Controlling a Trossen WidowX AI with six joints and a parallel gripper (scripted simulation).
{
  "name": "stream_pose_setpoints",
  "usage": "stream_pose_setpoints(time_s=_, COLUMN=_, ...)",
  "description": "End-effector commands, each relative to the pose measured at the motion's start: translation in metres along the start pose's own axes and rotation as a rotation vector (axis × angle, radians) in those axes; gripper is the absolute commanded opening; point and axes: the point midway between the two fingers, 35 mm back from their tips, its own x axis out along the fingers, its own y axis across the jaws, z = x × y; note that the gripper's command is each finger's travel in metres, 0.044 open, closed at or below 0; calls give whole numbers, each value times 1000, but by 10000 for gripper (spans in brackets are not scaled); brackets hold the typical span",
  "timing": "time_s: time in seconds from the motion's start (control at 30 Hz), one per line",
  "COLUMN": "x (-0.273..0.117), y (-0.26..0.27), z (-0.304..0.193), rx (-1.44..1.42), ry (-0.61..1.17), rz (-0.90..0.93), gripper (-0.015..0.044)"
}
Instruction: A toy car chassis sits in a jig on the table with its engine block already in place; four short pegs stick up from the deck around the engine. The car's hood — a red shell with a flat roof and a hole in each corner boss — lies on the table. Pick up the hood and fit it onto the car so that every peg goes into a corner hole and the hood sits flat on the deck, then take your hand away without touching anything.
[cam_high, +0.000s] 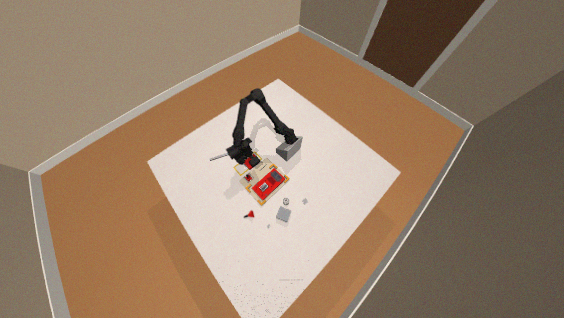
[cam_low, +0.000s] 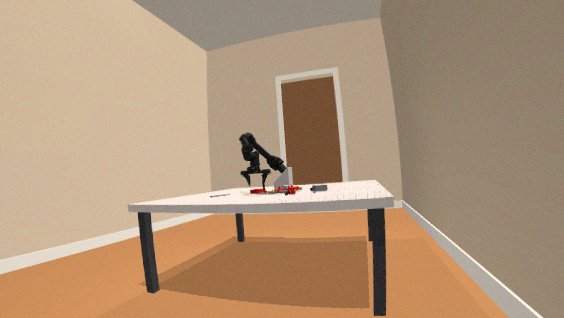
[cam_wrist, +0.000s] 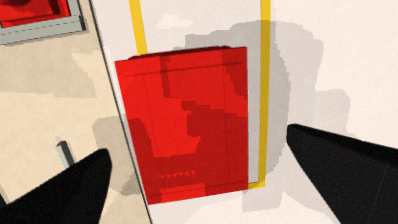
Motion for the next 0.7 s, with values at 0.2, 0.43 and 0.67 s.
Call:
stream_pose_setpoints(time_s=0.2, x=9, y=3, z=-5, rx=-10, ry=10, rz=2, gripper=440)
stream_pose_setpoints(time_s=0.43, x=13, y=3, z=-5, rx=-10, ry=10, rz=1, gripper=440)
stream_pose_setpoints(time_s=0.67, x=18, y=3, z=-6, rx=-10, ry=10, rz=0, gripper=440)
